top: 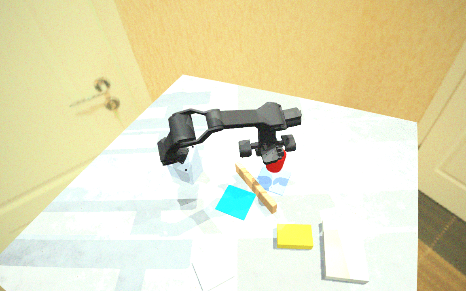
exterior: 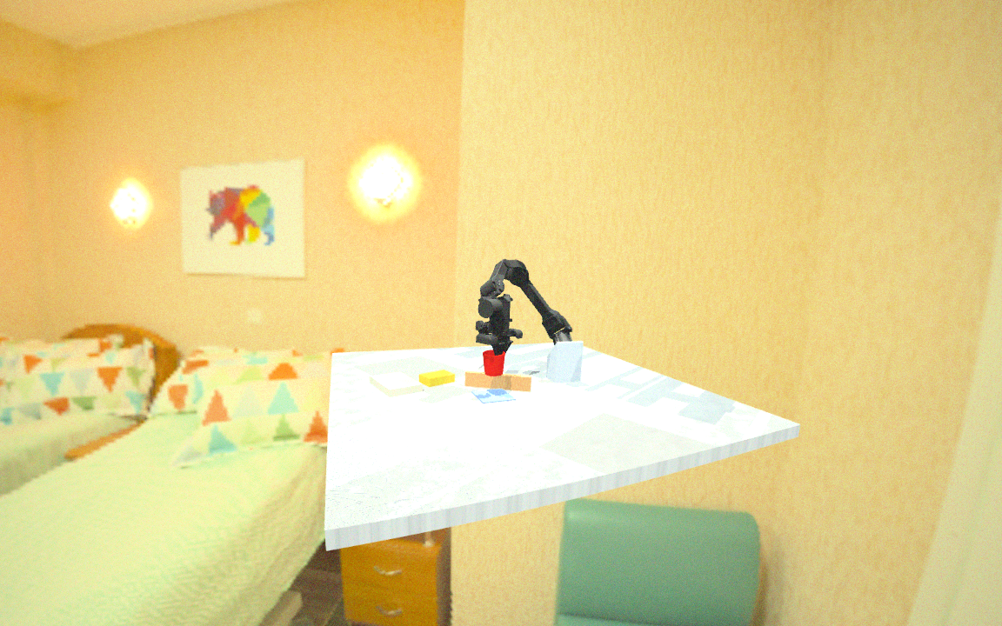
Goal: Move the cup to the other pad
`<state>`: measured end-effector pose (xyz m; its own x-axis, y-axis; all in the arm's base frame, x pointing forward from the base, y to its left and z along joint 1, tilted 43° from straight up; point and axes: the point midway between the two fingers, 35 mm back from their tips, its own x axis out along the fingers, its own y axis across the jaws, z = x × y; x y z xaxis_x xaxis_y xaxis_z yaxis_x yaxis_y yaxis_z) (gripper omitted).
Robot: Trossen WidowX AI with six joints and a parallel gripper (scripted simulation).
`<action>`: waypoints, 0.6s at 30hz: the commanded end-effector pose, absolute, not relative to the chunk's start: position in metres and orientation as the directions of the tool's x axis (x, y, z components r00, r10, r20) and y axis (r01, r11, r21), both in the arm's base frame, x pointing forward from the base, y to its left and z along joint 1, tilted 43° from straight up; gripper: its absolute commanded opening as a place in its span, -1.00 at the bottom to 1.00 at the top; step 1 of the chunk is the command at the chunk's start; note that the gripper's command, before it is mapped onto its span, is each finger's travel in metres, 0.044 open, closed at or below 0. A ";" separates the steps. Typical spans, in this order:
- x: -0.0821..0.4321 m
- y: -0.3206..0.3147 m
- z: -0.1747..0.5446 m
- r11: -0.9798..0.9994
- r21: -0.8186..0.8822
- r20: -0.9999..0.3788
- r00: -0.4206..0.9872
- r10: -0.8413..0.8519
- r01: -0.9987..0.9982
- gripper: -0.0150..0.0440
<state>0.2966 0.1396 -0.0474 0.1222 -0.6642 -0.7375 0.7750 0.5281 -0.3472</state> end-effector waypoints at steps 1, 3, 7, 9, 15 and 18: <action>0.297 0.140 -0.047 0.528 -0.347 -0.738 0.122 -0.664 0.775 -0.49; 0.297 0.140 -0.047 0.528 -0.347 -0.738 0.122 -0.664 0.775 -0.49; 0.297 0.140 -0.047 0.528 -0.347 -0.738 0.122 -0.664 0.775 -0.49; 0.297 0.140 -0.047 0.528 -0.347 -0.738 0.122 -0.664 0.775 -0.49; 0.297 0.140 -0.047 0.528 -0.347 -0.738 0.122 -0.664 0.775 -0.49; 0.296 0.138 -0.046 0.528 -0.347 -0.738 0.122 -0.664 0.775 -0.49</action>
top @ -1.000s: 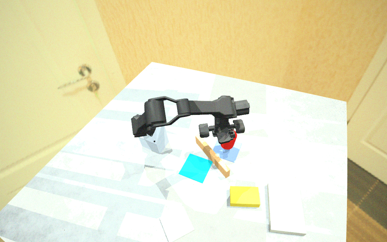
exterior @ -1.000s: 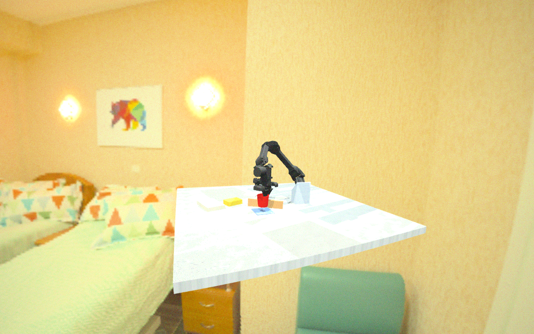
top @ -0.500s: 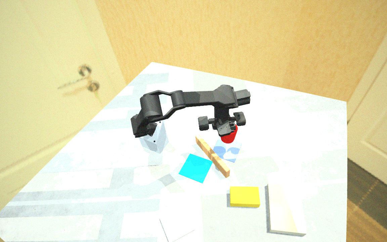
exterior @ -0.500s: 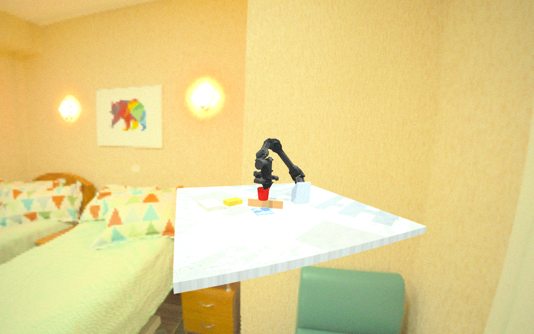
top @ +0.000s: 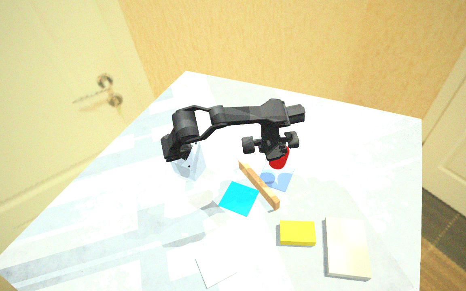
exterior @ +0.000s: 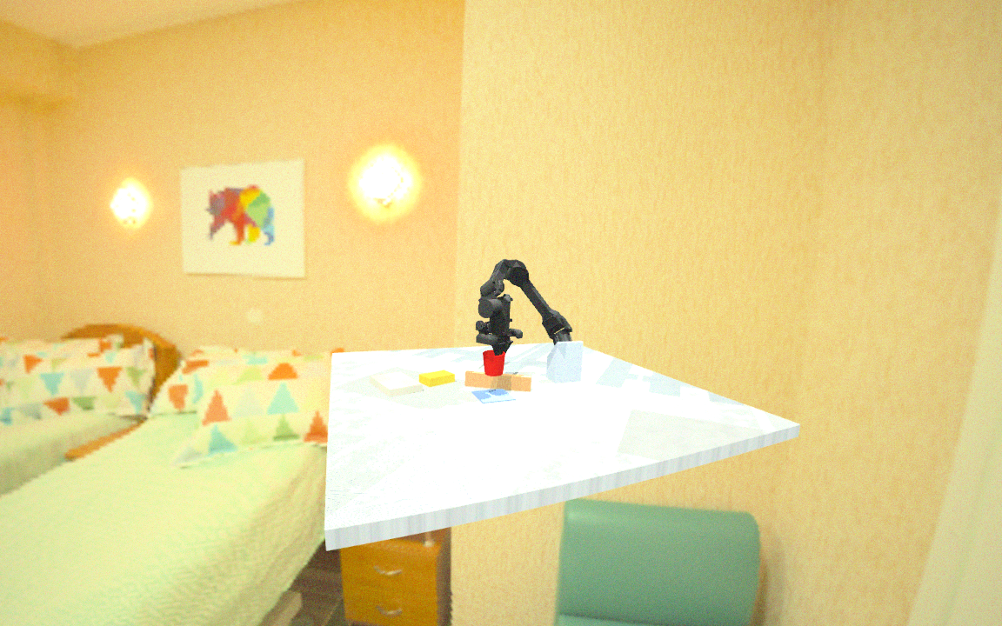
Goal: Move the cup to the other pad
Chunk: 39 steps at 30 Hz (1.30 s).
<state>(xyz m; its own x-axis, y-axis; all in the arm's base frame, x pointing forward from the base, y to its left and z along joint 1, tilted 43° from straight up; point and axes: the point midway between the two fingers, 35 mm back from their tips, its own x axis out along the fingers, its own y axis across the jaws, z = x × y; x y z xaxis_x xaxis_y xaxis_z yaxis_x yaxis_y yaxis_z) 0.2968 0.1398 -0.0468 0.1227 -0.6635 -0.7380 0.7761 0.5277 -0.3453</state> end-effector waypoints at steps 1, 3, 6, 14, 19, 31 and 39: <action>0.296 0.138 -0.046 0.527 -0.347 -0.738 0.121 -0.664 0.776 -0.49; 0.294 0.135 -0.044 0.527 -0.347 -0.738 0.121 -0.664 0.776 -0.49; 0.292 0.132 -0.040 0.525 -0.347 -0.738 0.119 -0.664 0.777 -0.49; 0.287 0.122 -0.030 0.523 -0.347 -0.738 0.117 -0.664 0.779 -0.49; 0.283 0.115 -0.024 0.522 -0.347 -0.738 0.116 -0.664 0.779 -0.49; 0.274 0.100 -0.009 0.520 -0.348 -0.738 0.114 -0.665 0.780 -0.49; 0.268 0.090 0.000 0.520 -0.349 -0.738 0.113 -0.666 0.780 -0.49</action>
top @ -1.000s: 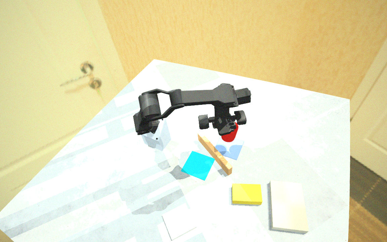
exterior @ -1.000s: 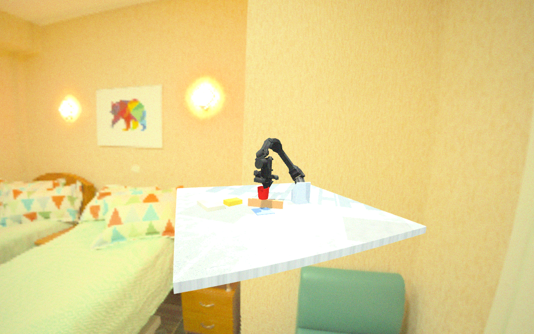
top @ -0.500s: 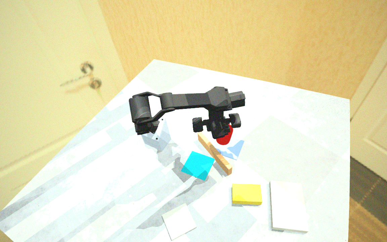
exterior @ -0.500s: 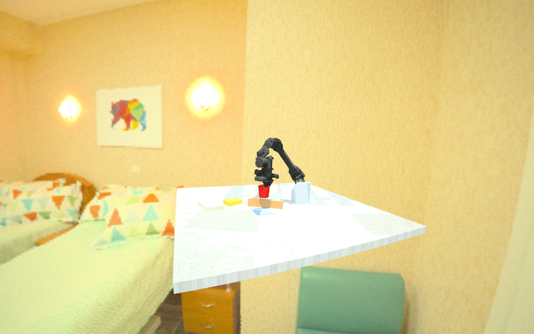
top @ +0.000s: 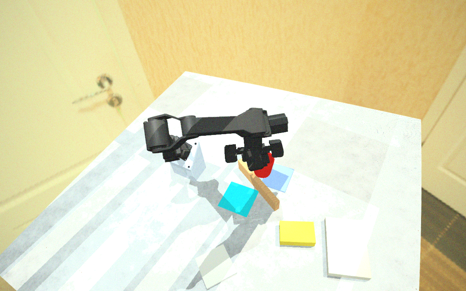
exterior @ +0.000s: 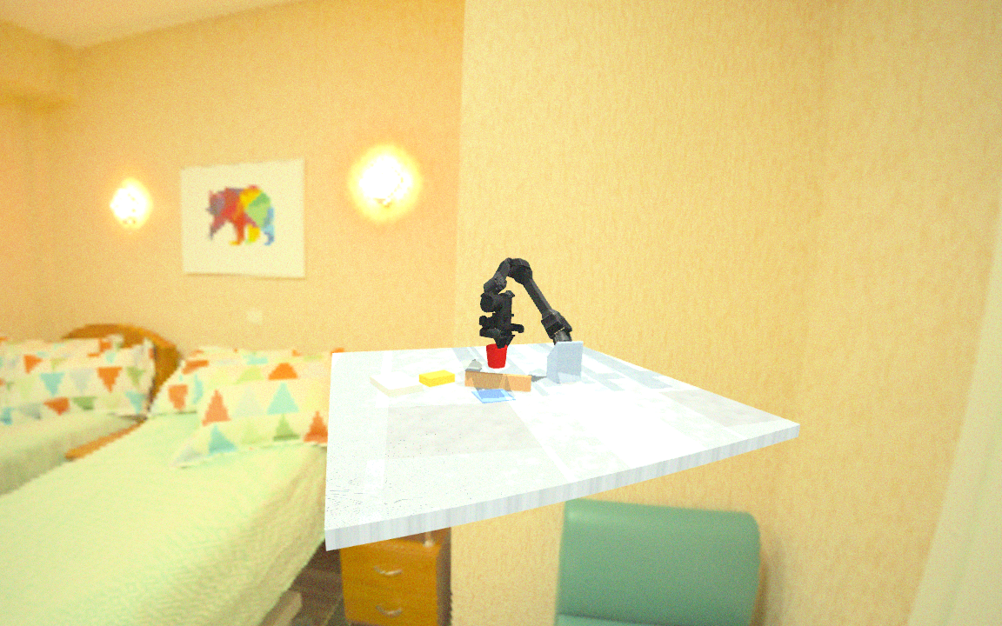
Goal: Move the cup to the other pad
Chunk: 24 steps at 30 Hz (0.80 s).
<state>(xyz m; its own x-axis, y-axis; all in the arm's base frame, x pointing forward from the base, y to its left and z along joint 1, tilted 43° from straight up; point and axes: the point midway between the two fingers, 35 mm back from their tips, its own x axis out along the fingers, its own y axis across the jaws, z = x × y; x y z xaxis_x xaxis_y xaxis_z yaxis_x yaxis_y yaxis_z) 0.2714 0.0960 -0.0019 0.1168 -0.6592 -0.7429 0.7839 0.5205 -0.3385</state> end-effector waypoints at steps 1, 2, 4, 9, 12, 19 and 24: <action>0.267 0.089 0.001 0.520 -0.349 -0.738 0.113 -0.666 0.780 -0.49; 0.267 0.088 0.003 0.520 -0.349 -0.738 0.113 -0.666 0.780 -0.49; 0.265 0.085 0.005 0.519 -0.349 -0.737 0.113 -0.666 0.780 -0.49; 0.262 0.079 0.011 0.519 -0.350 -0.737 0.113 -0.666 0.780 -0.49; 0.259 0.075 0.014 0.519 -0.350 -0.737 0.113 -0.666 0.780 -0.49; 0.254 0.066 0.022 0.519 -0.351 -0.737 0.112 -0.667 0.780 -0.49; 0.250 0.060 0.027 0.519 -0.352 -0.736 0.112 -0.667 0.779 -0.49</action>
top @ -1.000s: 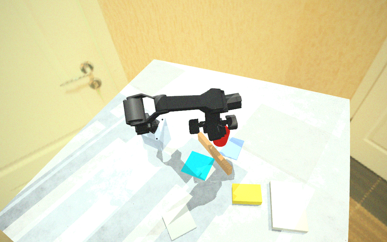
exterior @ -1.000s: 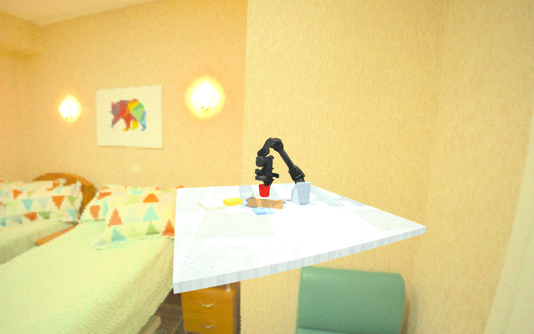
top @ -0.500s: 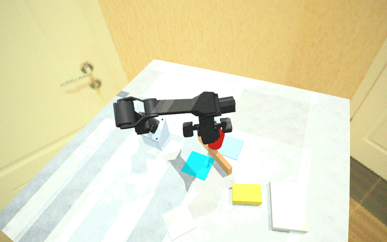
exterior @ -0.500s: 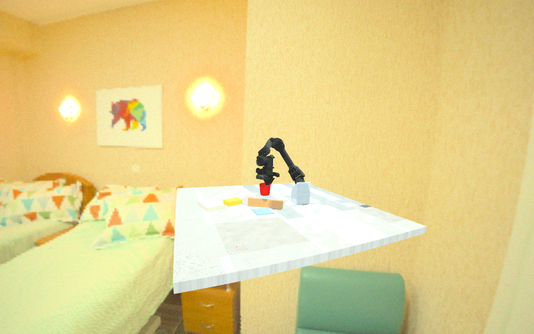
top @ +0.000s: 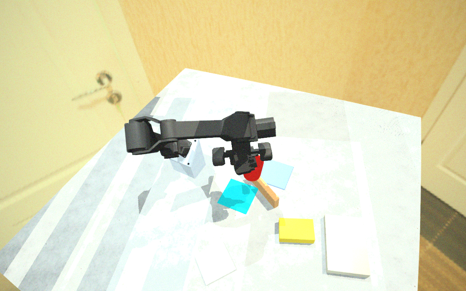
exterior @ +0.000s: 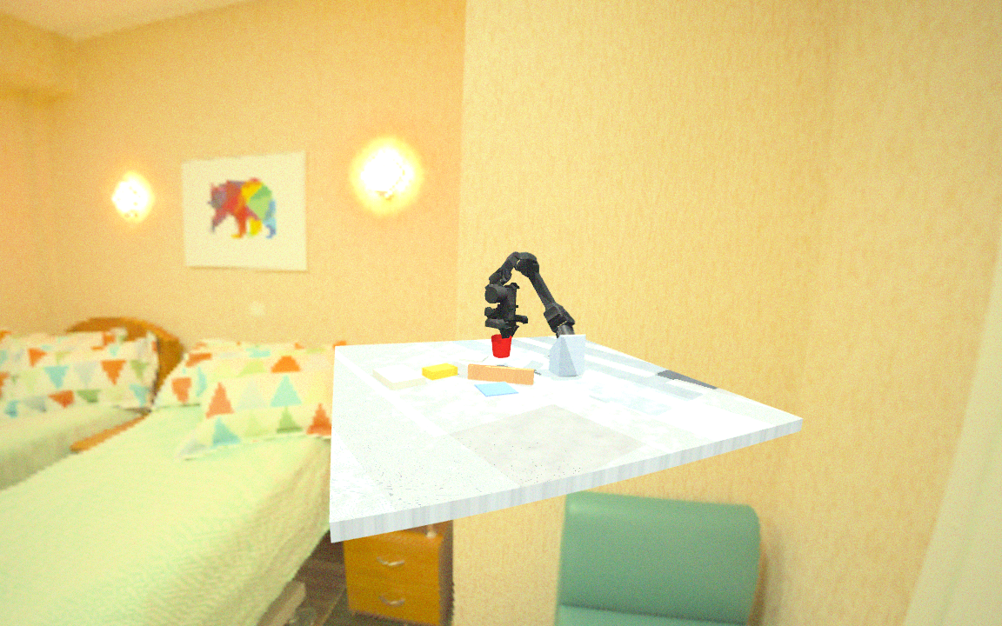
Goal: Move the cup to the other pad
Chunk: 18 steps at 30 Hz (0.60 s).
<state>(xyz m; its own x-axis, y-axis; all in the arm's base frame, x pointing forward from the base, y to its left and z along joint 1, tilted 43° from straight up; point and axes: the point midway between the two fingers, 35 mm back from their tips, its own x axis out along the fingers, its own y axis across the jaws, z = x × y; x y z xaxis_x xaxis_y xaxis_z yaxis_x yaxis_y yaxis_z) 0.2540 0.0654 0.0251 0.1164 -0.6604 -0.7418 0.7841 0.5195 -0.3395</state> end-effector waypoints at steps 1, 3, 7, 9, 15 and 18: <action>0.249 0.058 0.028 0.519 -0.352 -0.736 0.112 -0.667 0.779 -0.49; 0.248 0.056 0.030 0.518 -0.352 -0.736 0.112 -0.668 0.779 -0.49; 0.245 0.051 0.034 0.518 -0.352 -0.736 0.112 -0.668 0.779 -0.49; 0.243 0.048 0.036 0.518 -0.352 -0.736 0.111 -0.668 0.779 -0.49; 0.239 0.040 0.042 0.518 -0.353 -0.735 0.111 -0.668 0.779 -0.49; 0.236 0.037 0.045 0.518 -0.353 -0.735 0.111 -0.669 0.779 -0.49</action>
<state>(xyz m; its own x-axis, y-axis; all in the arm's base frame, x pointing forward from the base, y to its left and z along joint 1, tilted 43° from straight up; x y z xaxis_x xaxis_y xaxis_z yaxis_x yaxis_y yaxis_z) 0.2403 0.0420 0.0433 0.1156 -0.6619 -0.7407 0.7838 0.5188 -0.3413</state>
